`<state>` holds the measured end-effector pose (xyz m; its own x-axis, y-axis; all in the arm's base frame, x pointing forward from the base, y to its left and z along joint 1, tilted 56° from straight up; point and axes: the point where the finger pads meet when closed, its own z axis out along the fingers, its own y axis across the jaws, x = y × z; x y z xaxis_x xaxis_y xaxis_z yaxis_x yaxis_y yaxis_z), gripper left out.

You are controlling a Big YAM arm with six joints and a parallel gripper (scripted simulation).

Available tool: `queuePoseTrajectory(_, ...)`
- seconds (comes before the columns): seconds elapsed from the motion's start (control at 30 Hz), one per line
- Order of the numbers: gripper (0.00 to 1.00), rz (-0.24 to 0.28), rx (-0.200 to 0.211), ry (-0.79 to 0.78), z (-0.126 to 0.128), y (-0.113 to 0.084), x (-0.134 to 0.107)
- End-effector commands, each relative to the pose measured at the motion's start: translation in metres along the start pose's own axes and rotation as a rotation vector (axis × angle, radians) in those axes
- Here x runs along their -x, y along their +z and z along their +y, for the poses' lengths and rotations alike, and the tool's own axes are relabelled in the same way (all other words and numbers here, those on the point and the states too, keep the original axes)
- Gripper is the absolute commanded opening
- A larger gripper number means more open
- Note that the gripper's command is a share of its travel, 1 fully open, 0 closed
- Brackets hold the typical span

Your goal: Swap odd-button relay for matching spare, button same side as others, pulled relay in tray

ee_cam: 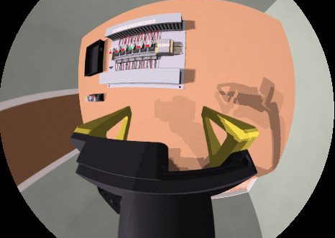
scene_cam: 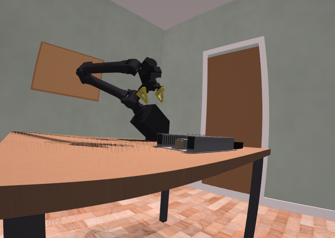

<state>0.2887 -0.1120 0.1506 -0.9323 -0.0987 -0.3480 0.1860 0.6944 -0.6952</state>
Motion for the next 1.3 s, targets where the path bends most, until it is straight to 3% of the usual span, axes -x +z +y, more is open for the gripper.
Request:
queuePoseTrajectory(0.0,1.0,-0.004,0.0,0.002,0.0,-0.001,0.002)
queuePoseTrajectory(0.53,1.0,-0.004,0.0,0.002,0.0,-0.001,0.002)
queuePoseTrajectory(0.57,0.59,-0.025,0.001,0.017,-0.004,-0.006,0.013)
queuePoseTrajectory(1.27,0.59,-0.025,0.001,0.017,-0.004,-0.006,0.013)
